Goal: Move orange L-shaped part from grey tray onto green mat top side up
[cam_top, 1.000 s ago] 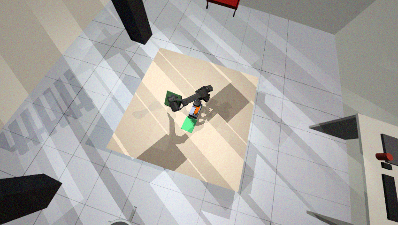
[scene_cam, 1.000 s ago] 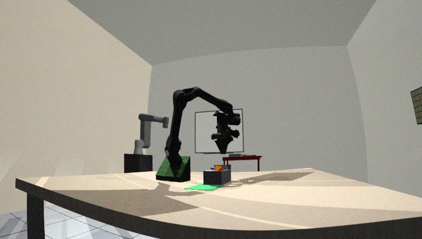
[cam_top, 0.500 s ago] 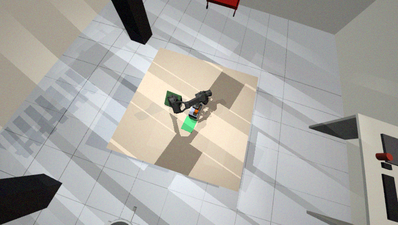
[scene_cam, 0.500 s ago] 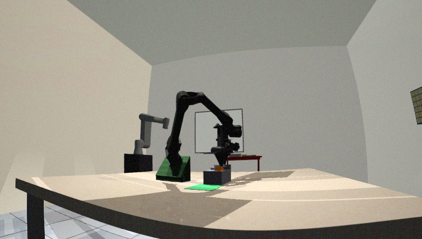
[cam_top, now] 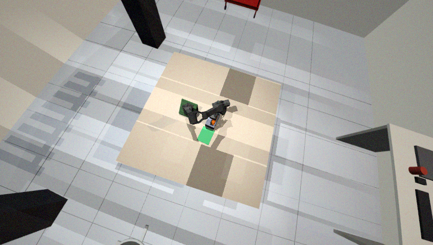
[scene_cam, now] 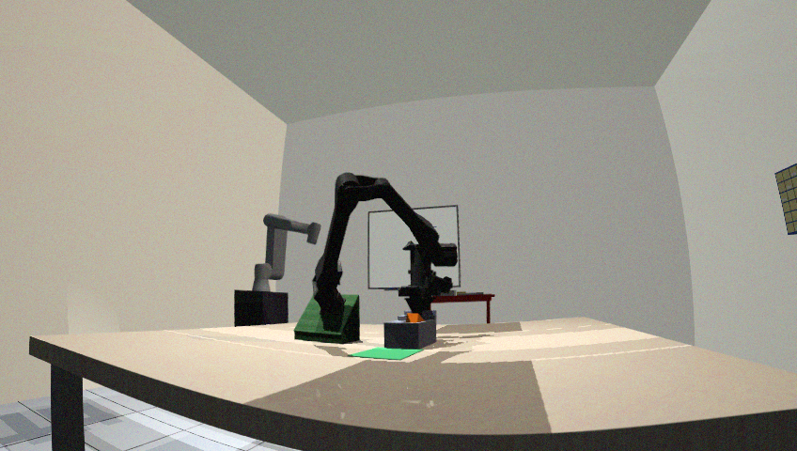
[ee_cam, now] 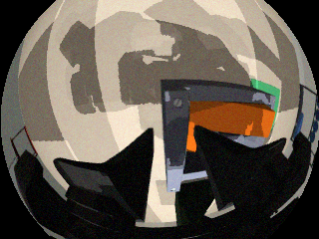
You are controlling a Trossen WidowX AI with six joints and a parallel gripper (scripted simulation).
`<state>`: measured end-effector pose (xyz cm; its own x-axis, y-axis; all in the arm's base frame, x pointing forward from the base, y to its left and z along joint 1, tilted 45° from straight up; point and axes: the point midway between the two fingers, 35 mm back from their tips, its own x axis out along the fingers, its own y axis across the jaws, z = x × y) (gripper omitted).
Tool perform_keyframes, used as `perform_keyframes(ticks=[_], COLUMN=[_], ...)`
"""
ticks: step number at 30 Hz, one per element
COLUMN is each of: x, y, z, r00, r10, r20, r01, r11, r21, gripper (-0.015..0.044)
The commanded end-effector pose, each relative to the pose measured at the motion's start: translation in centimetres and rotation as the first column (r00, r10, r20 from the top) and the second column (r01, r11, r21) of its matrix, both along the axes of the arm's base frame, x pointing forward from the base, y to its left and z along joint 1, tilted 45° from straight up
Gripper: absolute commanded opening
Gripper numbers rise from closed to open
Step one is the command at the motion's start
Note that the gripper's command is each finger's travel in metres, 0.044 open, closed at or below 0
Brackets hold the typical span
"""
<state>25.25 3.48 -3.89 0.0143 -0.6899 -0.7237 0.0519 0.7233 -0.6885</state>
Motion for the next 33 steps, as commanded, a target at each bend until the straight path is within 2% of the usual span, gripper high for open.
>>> perform_keyframes(ticks=[1, 22, 33], x=[0.0, 0.0, 0.1], y=[-0.5, -1.6, -0.4], z=[-0.4, -1.5, -1.4], r00=[1.0, 1.0, 1.0], r10=[0.008, 0.008, 0.007], r20=[-0.002, -0.002, 0.0], r01=[-0.008, -0.008, -0.007], r11=[1.0, 1.0, 1.0], r21=[-0.005, -0.007, -0.003], gripper=[0.018, 0.018, 0.018])
